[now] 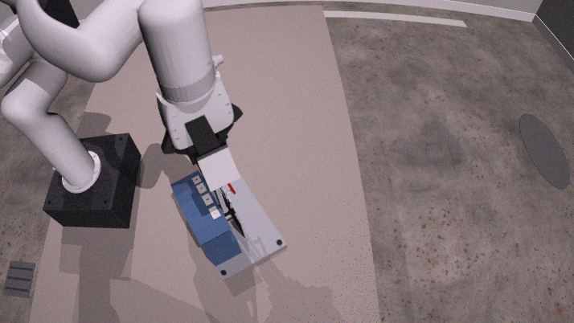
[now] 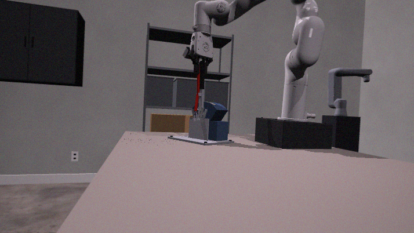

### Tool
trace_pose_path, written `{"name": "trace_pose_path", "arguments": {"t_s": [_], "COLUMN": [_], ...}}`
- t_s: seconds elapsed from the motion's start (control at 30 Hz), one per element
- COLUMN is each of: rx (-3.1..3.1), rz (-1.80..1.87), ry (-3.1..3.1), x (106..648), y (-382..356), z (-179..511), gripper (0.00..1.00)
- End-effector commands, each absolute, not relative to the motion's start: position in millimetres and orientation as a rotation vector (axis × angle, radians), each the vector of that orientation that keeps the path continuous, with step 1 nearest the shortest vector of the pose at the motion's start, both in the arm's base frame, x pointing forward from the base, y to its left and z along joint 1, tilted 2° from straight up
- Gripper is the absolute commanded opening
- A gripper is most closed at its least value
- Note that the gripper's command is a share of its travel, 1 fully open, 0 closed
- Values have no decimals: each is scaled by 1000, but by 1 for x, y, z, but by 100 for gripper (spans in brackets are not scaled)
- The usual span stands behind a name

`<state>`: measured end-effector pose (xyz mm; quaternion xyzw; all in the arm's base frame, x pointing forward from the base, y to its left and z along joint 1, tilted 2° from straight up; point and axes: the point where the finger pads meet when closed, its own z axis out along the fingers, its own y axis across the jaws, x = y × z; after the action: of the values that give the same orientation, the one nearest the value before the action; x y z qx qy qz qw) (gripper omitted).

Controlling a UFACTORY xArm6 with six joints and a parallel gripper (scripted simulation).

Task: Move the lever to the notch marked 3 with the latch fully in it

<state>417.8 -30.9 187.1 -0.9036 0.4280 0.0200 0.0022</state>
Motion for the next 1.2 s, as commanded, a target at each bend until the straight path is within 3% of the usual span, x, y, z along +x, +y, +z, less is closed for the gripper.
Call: {"name": "trace_pose_path", "arguments": {"t_s": [0.0, 1.17], "rx": [-2833, -2833], "rz": [55, 55], "ry": [1342, 1342], "x": [416, 390], "y": [-27, 4], "z": [190, 189], "gripper": [0, 0]}}
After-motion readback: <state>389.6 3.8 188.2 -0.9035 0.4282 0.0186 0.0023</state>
